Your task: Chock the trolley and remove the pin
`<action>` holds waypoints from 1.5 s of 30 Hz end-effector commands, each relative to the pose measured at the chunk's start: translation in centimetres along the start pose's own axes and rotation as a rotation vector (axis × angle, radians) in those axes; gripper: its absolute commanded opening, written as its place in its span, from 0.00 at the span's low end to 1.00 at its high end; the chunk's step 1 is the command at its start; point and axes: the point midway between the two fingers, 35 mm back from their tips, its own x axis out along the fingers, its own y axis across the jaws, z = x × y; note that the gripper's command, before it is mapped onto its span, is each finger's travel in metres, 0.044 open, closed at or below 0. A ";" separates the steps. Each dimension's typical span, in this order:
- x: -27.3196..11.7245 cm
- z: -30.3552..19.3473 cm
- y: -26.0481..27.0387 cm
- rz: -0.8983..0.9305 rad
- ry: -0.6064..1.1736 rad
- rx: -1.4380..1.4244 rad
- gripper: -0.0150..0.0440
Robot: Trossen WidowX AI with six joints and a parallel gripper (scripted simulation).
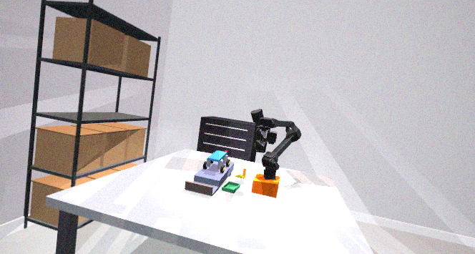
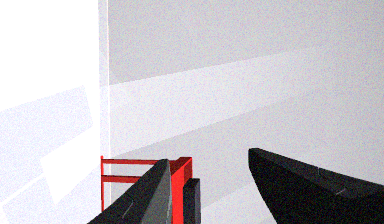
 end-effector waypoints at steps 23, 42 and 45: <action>-10.4 -13.7 11.6 0.417 0.706 0.489 0.58; -22.9 -13.1 20.3 0.663 1.087 0.981 0.58; -24.7 -12.2 21.6 0.686 1.137 1.080 0.58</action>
